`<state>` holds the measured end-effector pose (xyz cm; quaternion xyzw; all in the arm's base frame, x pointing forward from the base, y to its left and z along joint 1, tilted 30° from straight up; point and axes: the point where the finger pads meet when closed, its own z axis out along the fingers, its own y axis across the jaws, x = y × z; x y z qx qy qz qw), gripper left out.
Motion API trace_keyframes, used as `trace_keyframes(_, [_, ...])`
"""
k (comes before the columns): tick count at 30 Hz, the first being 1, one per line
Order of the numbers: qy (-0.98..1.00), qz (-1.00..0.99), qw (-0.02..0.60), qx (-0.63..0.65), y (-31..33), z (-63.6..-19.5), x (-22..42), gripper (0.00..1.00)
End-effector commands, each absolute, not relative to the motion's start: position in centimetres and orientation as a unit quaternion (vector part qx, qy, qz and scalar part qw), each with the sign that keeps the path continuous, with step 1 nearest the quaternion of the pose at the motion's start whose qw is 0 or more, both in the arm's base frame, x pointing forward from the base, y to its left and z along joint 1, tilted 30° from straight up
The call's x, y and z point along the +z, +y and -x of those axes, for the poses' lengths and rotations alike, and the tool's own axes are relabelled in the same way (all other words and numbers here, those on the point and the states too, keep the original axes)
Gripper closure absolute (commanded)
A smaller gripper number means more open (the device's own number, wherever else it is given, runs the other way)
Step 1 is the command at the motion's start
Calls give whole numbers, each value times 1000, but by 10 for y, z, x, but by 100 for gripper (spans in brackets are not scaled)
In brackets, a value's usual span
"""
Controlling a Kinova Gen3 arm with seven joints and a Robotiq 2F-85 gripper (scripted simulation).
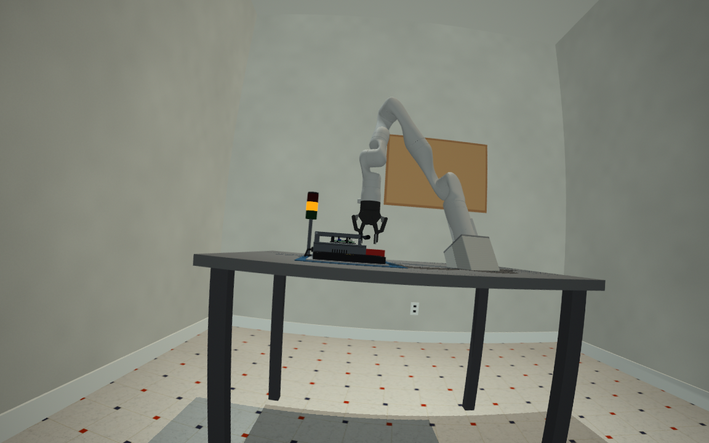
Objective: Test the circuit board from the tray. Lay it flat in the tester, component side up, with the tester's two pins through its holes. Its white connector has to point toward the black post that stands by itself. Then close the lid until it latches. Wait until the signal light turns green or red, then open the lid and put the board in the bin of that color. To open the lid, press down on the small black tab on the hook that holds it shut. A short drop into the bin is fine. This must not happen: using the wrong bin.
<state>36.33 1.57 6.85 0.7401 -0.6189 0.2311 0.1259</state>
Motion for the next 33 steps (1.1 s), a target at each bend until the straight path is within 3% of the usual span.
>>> trace_keyframes(1, [-619, -740, 121, 234, 18, -369, 70, 50])
trace_keyframes(33, [-619, -740, 121, 234, 29, -365, 91, 50])
